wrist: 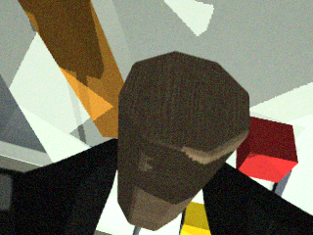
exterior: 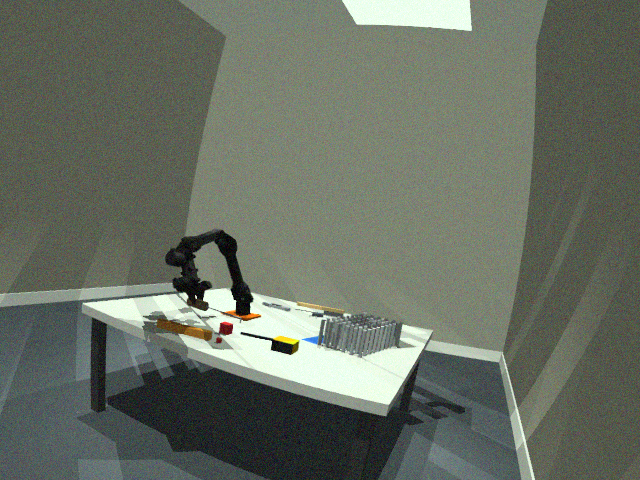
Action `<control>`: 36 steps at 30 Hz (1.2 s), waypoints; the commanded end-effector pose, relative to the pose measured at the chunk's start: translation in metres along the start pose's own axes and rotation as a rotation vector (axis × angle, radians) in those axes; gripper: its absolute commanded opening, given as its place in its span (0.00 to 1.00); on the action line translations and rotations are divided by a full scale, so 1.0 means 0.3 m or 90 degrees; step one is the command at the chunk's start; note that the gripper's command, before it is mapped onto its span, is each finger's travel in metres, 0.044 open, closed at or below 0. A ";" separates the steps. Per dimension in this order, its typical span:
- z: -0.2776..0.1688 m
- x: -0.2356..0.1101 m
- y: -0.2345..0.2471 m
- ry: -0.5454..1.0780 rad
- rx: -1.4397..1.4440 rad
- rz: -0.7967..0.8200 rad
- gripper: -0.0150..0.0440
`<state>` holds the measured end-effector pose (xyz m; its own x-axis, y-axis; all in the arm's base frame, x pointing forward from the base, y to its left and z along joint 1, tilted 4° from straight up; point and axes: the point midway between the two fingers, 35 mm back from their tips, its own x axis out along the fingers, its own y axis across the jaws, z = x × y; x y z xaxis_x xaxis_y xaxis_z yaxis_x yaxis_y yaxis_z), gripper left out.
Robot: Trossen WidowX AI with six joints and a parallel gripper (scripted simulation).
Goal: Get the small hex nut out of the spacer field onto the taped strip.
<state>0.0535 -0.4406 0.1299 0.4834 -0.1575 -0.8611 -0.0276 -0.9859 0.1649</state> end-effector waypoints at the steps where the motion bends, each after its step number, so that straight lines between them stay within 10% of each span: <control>1: 0.001 0.007 0.000 0.005 -0.003 0.001 0.25; 36: 0.046 0.076 -0.015 0.005 -0.003 0.001 0.25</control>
<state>0.0516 -0.4405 0.1042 0.4832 -0.1575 -0.8612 -0.0276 -0.9859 0.1648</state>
